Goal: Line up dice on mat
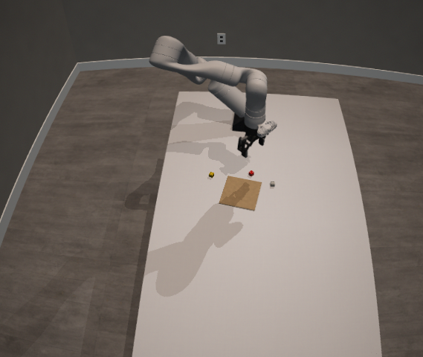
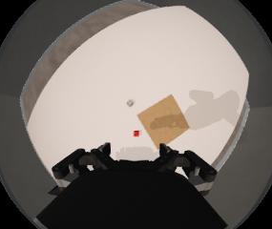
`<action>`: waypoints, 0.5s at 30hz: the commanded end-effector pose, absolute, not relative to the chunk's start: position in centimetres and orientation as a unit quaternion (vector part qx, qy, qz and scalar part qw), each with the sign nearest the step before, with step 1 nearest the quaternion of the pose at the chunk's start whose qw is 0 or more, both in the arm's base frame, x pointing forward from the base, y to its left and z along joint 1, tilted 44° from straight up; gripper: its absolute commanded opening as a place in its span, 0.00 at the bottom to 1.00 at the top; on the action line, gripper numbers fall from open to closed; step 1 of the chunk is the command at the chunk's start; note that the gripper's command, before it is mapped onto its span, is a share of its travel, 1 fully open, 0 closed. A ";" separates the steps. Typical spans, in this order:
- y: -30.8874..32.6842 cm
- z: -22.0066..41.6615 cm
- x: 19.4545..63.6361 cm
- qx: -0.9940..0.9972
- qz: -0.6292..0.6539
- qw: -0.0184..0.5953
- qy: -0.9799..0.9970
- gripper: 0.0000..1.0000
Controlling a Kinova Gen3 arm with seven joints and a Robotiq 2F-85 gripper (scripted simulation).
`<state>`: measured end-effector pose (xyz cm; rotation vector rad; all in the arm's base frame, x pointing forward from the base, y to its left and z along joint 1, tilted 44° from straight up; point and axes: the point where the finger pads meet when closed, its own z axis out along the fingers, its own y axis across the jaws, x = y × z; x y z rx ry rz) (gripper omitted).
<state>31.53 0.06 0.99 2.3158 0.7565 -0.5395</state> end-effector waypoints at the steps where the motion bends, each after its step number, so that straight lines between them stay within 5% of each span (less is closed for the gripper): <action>1: 0.1 1.0 31.5 0.882 -0.202 0.319 0.282 1.00; 15: -0.4 0.3 31.3 0.906 -0.170 0.338 0.188 1.00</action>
